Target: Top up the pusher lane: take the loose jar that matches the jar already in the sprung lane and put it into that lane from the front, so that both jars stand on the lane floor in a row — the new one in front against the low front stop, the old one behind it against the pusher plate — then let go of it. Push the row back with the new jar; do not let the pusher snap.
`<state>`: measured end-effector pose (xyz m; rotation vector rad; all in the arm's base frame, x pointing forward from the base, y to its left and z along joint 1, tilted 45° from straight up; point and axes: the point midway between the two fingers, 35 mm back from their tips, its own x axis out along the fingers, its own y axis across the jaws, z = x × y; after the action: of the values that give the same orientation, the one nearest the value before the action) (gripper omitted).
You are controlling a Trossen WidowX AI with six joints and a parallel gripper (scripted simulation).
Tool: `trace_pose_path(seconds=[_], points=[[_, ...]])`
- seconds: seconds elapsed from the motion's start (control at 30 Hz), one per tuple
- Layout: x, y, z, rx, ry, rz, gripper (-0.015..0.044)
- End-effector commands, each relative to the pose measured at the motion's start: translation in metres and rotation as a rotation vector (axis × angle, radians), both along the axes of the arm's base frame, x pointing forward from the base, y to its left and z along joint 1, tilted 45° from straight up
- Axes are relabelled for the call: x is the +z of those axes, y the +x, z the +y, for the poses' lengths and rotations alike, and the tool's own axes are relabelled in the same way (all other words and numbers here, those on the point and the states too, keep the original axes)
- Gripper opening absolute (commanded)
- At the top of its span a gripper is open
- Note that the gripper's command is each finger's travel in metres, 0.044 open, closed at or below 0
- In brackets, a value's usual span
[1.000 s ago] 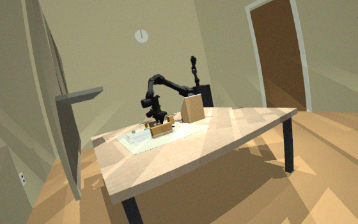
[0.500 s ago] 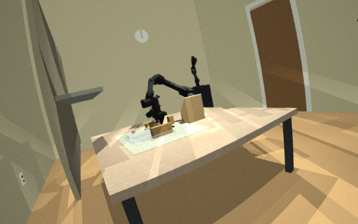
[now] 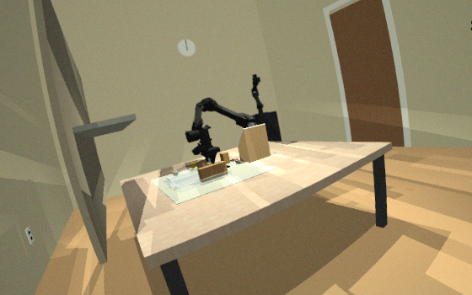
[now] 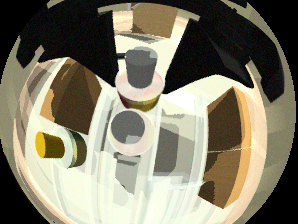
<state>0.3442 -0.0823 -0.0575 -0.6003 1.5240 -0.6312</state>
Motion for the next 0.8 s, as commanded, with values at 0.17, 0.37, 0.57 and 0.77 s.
trace_pose_path(seconds=[0.17,0.37,0.57,0.77], points=[[0.0021,0.0078,0.0017,0.007,-0.002,-0.024,0.0000],[0.0021,0.0086,0.0017,0.007,-0.002,-0.024,0.0000],[0.0021,0.0094,0.0016,0.007,-0.002,-0.024,0.0000],[0.0021,0.0102,0.0016,0.007,-0.002,-0.024,0.0000]])
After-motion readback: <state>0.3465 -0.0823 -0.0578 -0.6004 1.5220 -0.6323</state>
